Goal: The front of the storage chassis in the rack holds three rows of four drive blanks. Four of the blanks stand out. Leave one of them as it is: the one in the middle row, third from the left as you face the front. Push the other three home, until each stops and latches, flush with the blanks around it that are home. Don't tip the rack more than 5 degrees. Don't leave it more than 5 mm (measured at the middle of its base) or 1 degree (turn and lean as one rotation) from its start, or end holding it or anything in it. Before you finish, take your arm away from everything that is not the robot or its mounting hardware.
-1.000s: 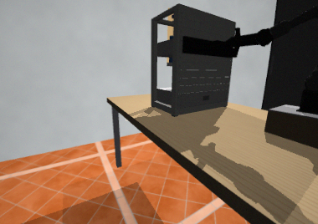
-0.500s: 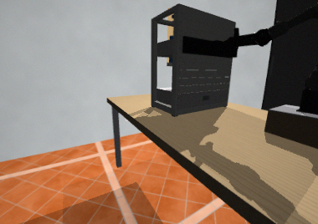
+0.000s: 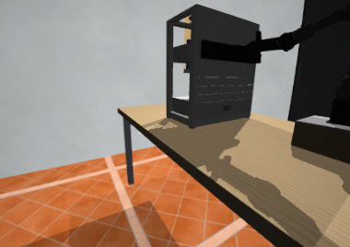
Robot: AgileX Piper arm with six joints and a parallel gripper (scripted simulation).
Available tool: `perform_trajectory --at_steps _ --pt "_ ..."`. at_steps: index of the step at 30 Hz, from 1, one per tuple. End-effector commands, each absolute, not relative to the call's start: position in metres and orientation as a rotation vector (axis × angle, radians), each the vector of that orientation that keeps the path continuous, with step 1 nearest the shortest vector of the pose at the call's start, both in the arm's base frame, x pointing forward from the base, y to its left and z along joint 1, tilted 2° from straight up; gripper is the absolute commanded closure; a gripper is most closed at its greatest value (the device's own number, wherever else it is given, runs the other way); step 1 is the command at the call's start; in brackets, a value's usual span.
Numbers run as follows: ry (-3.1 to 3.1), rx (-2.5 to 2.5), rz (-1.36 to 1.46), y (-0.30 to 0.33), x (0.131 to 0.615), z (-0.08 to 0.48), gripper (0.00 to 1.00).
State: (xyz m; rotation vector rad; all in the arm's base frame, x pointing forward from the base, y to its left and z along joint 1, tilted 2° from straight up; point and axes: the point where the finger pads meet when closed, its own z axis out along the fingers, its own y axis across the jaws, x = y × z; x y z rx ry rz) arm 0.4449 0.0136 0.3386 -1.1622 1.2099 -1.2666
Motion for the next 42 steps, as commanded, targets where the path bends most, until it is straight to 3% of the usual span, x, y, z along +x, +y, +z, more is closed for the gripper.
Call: perform_trajectory --at_steps 1,42 --pt "1.210 -1.163 -1.267 0.014 0.447 0.339 1.00" --pt "1.210 -1.163 -1.267 0.013 0.463 0.338 1.00"
